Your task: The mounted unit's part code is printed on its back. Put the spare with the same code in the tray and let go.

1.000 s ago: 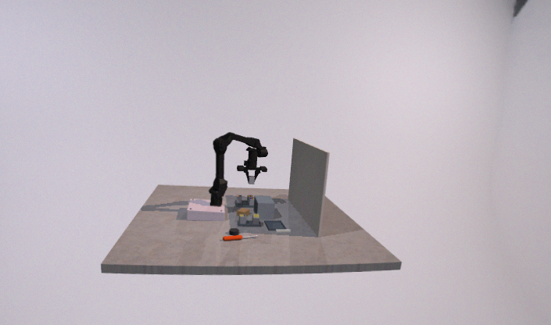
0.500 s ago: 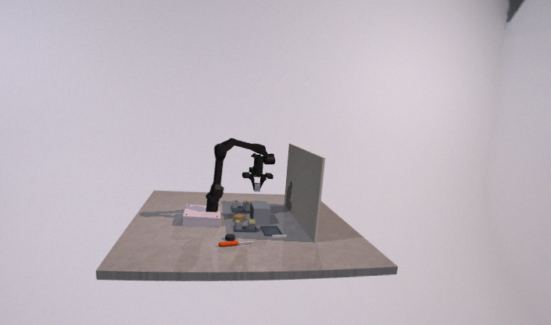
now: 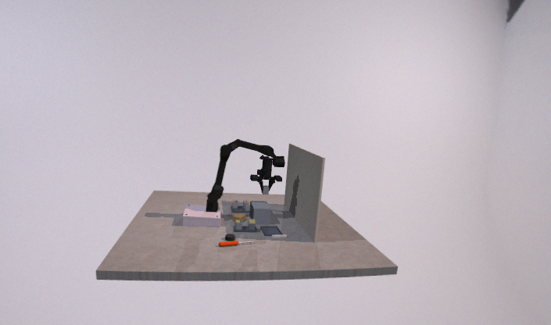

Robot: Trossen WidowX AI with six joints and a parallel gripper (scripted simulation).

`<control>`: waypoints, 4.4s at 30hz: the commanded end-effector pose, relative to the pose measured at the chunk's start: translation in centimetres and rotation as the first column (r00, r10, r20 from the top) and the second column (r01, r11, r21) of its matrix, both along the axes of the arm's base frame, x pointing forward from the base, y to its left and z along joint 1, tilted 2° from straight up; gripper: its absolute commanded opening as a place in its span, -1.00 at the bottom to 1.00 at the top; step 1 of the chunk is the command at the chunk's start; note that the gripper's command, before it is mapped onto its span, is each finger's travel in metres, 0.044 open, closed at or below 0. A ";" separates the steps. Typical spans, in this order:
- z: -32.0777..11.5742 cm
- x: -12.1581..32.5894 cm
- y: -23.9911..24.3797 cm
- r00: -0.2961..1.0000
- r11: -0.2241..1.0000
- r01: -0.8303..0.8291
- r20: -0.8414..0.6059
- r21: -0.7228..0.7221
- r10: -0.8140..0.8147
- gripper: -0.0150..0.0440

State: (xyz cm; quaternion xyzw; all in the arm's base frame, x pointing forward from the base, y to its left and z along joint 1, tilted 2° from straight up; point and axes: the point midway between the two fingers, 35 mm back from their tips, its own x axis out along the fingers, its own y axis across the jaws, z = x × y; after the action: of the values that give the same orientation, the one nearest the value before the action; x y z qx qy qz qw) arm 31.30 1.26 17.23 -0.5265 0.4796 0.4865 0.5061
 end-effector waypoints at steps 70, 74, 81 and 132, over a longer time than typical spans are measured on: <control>-2.8 1.8 -20.8 0.999 0.999 -0.040 -0.001 -0.025 0.040 -0.49; -3.2 1.8 -20.9 0.999 0.999 -0.040 -0.001 -0.025 0.040 -0.49; -3.8 1.9 -20.9 0.999 0.999 -0.040 -0.001 -0.026 0.040 -0.49; -8.1 2.4 -21.2 0.999 0.999 -0.040 -0.001 -0.026 0.040 -0.49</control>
State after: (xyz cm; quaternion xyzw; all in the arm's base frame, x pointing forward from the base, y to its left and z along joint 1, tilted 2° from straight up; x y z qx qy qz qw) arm 33.65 -19.95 9.42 -0.5414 0.4772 0.4898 0.4891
